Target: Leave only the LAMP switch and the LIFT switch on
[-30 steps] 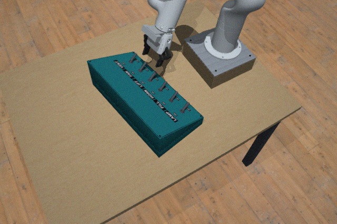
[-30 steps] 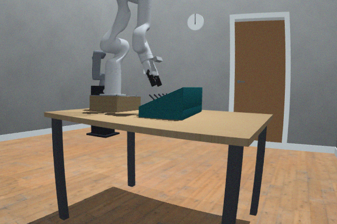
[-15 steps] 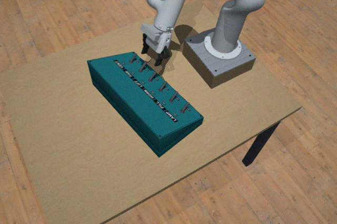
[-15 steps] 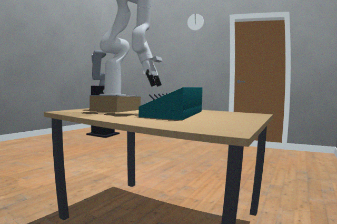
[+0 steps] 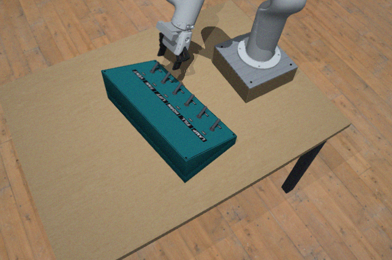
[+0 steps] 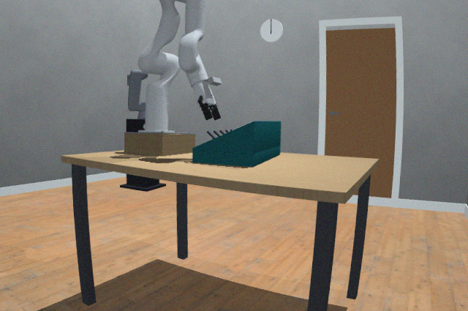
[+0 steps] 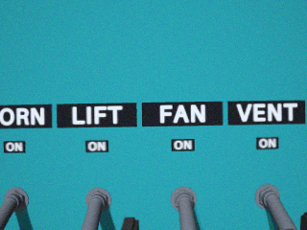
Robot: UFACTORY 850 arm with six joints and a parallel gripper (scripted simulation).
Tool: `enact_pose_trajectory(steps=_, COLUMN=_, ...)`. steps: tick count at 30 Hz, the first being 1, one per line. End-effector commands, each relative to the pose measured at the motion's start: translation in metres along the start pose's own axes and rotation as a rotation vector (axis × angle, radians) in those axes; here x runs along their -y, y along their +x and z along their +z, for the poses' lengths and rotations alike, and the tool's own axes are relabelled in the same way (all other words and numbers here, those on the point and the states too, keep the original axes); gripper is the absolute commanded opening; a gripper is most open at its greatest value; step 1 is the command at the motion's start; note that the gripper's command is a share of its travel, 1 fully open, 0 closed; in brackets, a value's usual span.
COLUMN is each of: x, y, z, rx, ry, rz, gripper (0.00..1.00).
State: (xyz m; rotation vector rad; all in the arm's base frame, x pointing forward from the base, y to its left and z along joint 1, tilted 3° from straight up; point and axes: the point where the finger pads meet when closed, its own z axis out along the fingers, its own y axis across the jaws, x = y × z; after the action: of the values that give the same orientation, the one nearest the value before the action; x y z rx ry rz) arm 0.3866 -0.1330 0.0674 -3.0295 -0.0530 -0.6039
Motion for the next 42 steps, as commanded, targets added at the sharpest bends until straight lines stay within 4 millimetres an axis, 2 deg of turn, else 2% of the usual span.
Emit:
enact_pose_trajectory(steps=1, x=-0.0120, y=0.0011, z=0.0002, rx=-0.001, ry=0.005, rz=0.000, gripper=1.00)
enact_pose_trajectory(steps=9, x=-0.0213, y=0.0012, z=0.0003, rx=-0.001, ry=0.005, rz=0.000, gripper=1.00)
enact_pose_trajectory(steps=42, x=-0.0214, y=0.0011, z=0.0003, rx=-0.001, ry=0.005, rz=0.000, gripper=1.00)
